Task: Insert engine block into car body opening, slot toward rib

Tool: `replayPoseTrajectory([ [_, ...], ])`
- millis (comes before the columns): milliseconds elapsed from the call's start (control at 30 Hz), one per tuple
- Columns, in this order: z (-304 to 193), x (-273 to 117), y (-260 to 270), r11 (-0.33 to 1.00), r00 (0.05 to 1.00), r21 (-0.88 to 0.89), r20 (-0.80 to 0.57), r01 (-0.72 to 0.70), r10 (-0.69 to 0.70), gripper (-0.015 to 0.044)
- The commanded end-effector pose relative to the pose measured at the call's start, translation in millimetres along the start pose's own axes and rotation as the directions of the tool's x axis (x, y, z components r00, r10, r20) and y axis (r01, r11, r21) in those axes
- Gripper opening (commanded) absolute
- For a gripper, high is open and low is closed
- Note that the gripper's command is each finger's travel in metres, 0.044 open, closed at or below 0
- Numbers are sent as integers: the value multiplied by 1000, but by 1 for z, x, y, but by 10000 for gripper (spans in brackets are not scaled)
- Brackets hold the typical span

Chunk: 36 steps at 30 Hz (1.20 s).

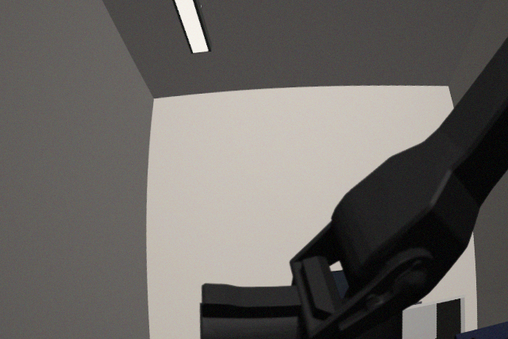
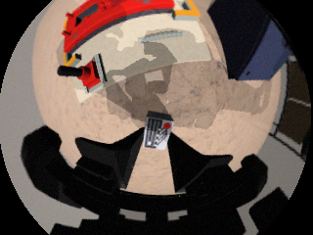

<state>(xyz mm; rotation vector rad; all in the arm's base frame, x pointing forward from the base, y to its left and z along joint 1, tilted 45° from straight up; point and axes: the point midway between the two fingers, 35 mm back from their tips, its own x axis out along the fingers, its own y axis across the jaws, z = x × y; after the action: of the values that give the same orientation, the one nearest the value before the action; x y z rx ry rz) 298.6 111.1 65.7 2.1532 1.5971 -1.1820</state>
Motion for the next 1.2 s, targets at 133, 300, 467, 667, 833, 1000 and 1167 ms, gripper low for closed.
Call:
replayPoseTrajectory([
  [133, 1, 1, 0, 1000, 1000, 7, 3, 0, 0, 59],
  [300, 1, -10, 3, 1000, 1000, 7, 6, -2, 2, 0],
  [467, 1, -25, 6, 1000, 1000, 7, 11, -5, 5, 0],
  [667, 1, -43, 8, 1000, 1000, 7, 14, -6, 6, 0],
  [833, 1, -59, 9, 1000, 1000, 7, 16, -7, 7, 0],
  [1000, 1, -74, 8, 1000, 1000, 5, 15, -8, 8, 0],
  [1167, 1, -89, 7, 1000, 1000, 5, 15, -7, 7, 0],
])
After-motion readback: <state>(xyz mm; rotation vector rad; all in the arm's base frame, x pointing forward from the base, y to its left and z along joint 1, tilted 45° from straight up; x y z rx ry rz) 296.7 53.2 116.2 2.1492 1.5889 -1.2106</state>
